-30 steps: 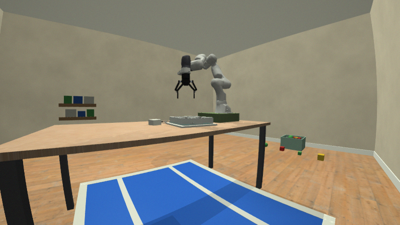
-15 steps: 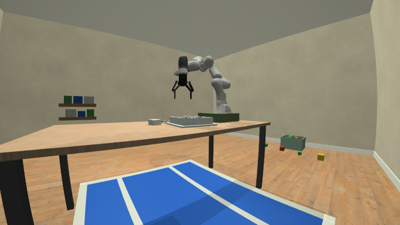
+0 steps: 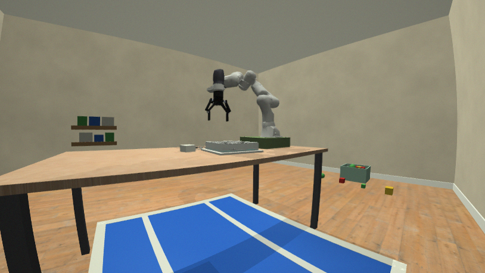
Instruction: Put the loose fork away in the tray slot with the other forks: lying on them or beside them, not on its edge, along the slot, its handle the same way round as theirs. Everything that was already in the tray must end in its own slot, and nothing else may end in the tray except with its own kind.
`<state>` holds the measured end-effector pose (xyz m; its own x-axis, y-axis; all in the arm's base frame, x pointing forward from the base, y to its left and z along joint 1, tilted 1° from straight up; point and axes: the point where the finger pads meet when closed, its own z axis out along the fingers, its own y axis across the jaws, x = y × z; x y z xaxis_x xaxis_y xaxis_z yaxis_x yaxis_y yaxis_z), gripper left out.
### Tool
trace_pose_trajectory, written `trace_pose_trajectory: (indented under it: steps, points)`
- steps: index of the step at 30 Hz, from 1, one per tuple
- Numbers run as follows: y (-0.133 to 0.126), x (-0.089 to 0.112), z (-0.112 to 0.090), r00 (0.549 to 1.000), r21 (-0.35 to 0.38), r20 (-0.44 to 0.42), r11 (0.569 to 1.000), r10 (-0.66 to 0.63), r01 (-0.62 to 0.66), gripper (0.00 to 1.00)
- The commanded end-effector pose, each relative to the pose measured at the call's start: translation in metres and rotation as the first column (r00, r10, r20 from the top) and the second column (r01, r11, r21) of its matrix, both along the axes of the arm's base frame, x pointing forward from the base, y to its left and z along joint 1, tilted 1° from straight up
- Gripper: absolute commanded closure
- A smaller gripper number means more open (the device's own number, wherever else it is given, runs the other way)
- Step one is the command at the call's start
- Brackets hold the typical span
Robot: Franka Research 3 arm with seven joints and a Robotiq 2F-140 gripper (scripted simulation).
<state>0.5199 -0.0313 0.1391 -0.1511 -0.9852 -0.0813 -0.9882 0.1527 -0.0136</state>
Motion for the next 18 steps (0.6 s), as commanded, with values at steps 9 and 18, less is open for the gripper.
trace_pose_trajectory:
  steps: [9, 18]
  points:
    - [-0.021, 0.009, -0.007, 0.959, -0.016, 0.005, 0.959, 0.284, -0.284, 0.0]
    - [-0.035, 0.017, -0.012, 0.911, -0.023, 0.012, 0.911, 0.412, -0.411, 0.0]
